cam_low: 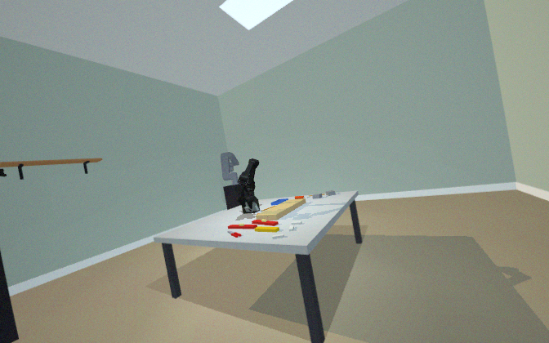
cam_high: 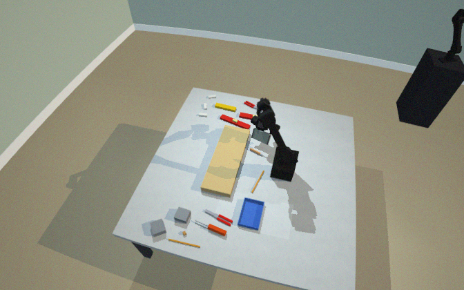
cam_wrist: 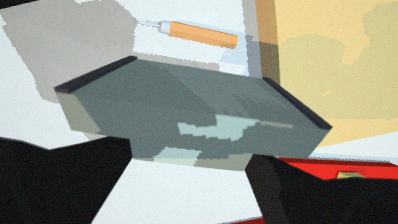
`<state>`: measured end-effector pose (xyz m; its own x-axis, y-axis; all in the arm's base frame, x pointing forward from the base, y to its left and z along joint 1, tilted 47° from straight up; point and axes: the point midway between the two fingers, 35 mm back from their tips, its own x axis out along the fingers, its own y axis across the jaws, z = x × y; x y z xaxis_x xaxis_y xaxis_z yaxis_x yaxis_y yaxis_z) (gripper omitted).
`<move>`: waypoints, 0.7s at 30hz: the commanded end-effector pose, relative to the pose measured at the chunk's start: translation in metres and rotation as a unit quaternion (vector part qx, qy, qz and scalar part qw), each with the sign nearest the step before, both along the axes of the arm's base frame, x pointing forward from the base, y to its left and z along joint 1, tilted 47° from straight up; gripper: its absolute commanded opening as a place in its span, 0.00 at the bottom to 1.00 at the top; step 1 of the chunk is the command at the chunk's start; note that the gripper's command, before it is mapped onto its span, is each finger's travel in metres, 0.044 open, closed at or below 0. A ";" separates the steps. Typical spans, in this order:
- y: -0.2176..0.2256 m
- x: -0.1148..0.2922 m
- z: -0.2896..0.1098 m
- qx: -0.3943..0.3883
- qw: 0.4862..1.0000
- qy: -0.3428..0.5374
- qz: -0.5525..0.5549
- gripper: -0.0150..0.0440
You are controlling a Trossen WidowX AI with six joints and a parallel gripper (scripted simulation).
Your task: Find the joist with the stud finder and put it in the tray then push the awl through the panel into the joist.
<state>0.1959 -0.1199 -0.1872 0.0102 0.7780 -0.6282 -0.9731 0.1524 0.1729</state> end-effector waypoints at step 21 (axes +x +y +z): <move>0.005 0.001 0.001 -0.061 0.998 0.012 0.012 0.25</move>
<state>0.1957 -0.1141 -0.1870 -0.0216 0.7131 -0.7007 -0.9722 0.1484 0.1810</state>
